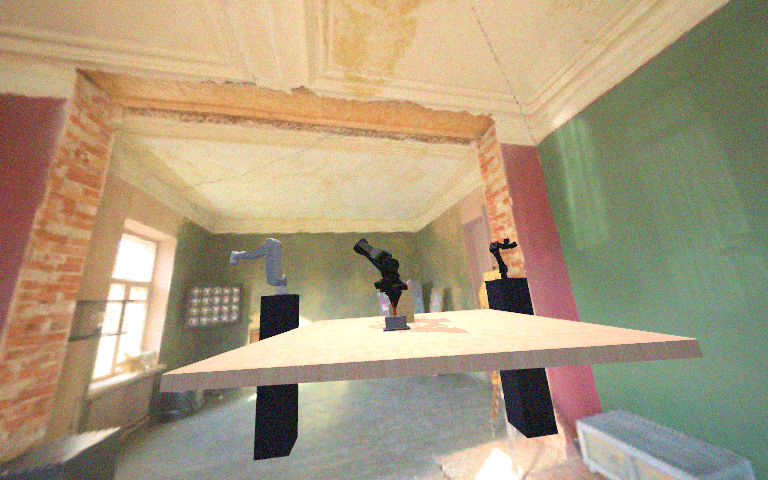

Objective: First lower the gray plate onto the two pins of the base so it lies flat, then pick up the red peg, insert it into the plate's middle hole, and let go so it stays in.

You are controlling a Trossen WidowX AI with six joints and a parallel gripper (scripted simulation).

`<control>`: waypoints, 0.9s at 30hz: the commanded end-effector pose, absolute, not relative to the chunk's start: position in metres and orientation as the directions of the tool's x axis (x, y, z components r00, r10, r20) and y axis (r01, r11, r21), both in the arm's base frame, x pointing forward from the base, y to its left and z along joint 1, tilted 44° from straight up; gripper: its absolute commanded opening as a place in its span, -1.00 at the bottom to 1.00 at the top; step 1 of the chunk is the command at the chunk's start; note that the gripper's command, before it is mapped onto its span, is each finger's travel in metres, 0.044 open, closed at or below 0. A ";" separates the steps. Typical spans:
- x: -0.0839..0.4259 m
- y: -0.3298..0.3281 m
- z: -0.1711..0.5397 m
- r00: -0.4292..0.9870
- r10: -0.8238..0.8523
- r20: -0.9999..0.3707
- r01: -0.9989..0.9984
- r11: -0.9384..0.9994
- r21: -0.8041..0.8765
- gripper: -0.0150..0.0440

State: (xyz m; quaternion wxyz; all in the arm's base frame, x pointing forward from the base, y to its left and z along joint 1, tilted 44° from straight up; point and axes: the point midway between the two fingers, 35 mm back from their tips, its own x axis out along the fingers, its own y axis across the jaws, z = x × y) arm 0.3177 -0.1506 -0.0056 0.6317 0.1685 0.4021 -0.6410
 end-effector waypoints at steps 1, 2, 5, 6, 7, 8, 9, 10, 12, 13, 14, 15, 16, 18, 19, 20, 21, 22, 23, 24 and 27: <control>0.318 -0.151 -0.006 -0.145 -0.674 -0.724 0.945 0.121 -0.303 -0.49; 0.318 -0.151 -0.006 -0.145 -0.674 -0.724 0.945 0.121 -0.303 -0.49; 0.318 -0.151 -0.006 -0.145 -0.674 -0.724 0.945 0.121 -0.303 -0.49; 0.318 -0.151 -0.006 -0.145 -0.674 -0.724 0.945 0.121 -0.303 -0.49; 0.318 -0.151 -0.006 -0.145 -0.674 -0.724 0.945 0.121 -0.303 -0.49; 0.318 -0.151 -0.006 -0.145 -0.674 -0.724 0.945 0.121 -0.303 -0.49; 0.318 -0.151 -0.006 -0.145 -0.674 -0.724 0.945 0.121 -0.303 -0.40; 0.318 -0.151 -0.006 -0.145 -0.674 -0.724 0.945 0.121 -0.303 -0.31; 0.318 -0.151 -0.006 -0.145 -0.674 -0.724 0.945 0.121 -0.303 -0.14; 0.318 -0.151 -0.006 -0.145 -0.674 -0.724 0.945 0.121 -0.303 -0.05; 0.318 -0.151 -0.006 -0.145 -0.674 -0.724 0.945 0.121 -0.303 0.02; 0.318 -0.151 -0.006 -0.145 -0.674 -0.724 0.945 0.121 -0.303 0.02; 0.318 -0.151 -0.006 -0.145 -0.674 -0.724 0.945 0.121 -0.303 0.02; 0.318 -0.151 -0.006 -0.145 -0.674 -0.724 0.945 0.121 -0.303 0.02; 0.318 -0.151 -0.006 -0.145 -0.674 -0.724 0.945 0.121 -0.303 0.02; 0.318 -0.151 -0.006 -0.145 -0.674 -0.724 0.945 0.121 -0.303 0.02; 0.318 -0.151 -0.006 -0.145 -0.674 -0.724 0.945 0.121 -0.303 0.02; 0.318 -0.151 -0.006 -0.145 -0.674 -0.724 0.945 0.121 -0.303 0.02; 0.318 -0.151 -0.006 -0.145 -0.674 -0.724 0.945 0.121 -0.303 0.02; 0.318 -0.150 -0.005 -0.145 -0.675 -0.724 0.945 0.122 -0.303 0.02; 0.318 -0.149 -0.004 -0.144 -0.676 -0.722 0.944 0.127 -0.306 0.02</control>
